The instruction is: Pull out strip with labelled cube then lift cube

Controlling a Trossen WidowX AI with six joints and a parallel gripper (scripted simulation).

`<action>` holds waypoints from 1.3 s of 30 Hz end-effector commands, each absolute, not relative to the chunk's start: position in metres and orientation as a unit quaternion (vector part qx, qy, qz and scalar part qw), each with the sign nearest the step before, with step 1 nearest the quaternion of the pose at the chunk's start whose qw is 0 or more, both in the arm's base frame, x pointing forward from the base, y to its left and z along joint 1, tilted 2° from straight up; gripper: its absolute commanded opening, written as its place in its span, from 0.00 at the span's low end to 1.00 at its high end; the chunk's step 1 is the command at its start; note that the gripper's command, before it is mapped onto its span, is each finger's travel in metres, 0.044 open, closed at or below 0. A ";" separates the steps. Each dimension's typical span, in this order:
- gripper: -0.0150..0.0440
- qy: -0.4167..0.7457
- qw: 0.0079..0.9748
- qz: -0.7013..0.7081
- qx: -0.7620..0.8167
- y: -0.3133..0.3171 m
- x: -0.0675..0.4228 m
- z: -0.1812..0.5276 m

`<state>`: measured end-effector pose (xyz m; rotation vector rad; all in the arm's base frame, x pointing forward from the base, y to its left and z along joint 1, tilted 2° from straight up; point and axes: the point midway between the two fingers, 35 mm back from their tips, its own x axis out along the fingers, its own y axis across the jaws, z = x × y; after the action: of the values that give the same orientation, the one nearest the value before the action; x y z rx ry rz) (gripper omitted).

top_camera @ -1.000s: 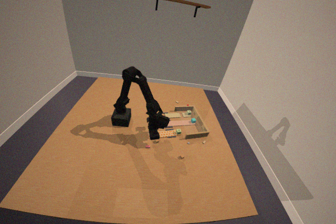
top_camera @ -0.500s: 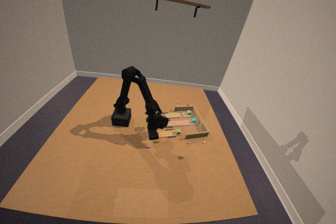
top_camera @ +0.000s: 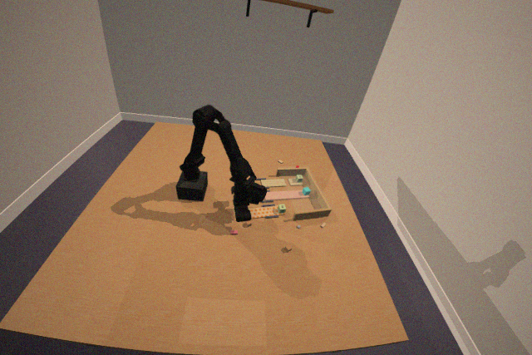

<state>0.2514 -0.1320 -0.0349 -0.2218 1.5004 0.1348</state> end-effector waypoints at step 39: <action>1.00 0.691 0.717 0.054 -0.081 -0.105 0.332 0.018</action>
<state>0.3198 -0.1074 0.0164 -0.1799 1.5269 0.1268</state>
